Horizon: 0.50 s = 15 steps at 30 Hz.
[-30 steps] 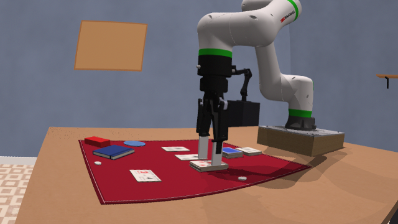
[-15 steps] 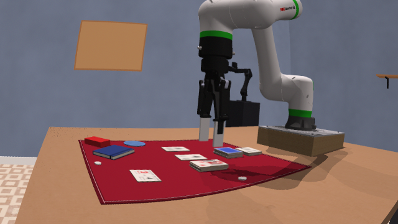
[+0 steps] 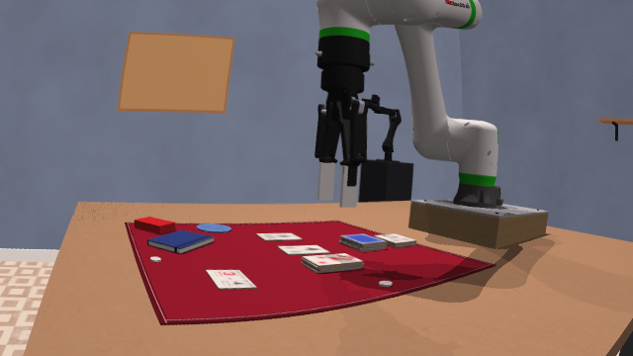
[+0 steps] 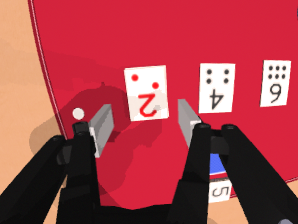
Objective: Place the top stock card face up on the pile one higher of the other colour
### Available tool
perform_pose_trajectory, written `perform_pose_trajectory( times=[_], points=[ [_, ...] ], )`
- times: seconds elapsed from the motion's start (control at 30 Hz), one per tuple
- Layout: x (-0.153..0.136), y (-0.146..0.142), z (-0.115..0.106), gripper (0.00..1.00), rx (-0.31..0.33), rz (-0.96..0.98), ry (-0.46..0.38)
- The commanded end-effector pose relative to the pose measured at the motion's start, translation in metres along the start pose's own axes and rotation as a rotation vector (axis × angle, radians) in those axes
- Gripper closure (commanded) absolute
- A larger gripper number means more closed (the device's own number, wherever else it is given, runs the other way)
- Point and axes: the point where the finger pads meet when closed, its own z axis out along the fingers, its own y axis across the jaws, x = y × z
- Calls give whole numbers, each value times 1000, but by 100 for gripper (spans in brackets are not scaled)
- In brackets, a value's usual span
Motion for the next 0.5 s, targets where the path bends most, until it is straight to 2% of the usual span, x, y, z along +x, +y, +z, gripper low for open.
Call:
perform_pose_trajectory(
  times=[0.0, 0.07, 0.1, 0.47],
  points=[
    [0, 0, -1, 50, 0, 0, 0],
    [0, 0, -1, 50, 0, 0, 0],
    [0, 0, -1, 0, 0, 0, 0],
    [0, 0, -1, 0, 0, 0, 0]
  ],
)
